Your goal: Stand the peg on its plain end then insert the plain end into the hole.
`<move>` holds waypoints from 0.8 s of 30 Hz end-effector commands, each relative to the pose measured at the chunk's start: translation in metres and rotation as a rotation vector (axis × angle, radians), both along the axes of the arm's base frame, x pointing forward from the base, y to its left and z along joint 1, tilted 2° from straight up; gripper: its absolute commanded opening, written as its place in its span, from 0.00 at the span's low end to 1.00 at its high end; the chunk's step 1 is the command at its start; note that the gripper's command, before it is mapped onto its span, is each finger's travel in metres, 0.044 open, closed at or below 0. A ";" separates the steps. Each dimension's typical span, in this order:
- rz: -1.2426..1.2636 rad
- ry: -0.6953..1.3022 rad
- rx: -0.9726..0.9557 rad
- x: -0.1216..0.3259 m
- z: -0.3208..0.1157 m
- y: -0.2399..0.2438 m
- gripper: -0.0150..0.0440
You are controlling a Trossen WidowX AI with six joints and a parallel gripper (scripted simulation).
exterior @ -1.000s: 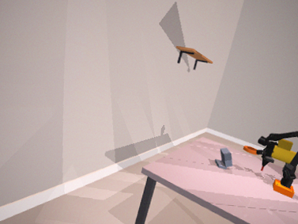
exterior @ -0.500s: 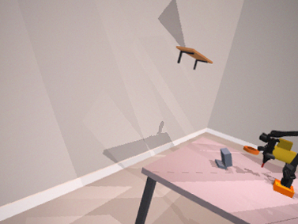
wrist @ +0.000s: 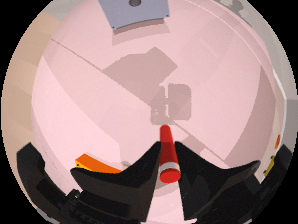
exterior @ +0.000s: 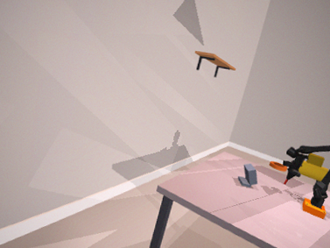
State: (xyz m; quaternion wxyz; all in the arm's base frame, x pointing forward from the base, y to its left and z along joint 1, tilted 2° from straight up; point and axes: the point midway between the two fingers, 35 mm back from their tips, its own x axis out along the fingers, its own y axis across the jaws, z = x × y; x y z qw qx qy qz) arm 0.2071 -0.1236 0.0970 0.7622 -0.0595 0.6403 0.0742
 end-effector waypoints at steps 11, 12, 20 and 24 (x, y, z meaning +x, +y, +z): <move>-0.044 -0.120 0.052 0.019 -0.009 0.003 0.25; -0.047 -0.129 0.055 0.021 -0.009 0.003 0.25; -0.064 -0.202 0.082 0.033 -0.011 0.005 0.25; -0.071 -0.238 0.097 0.038 -0.012 0.005 0.25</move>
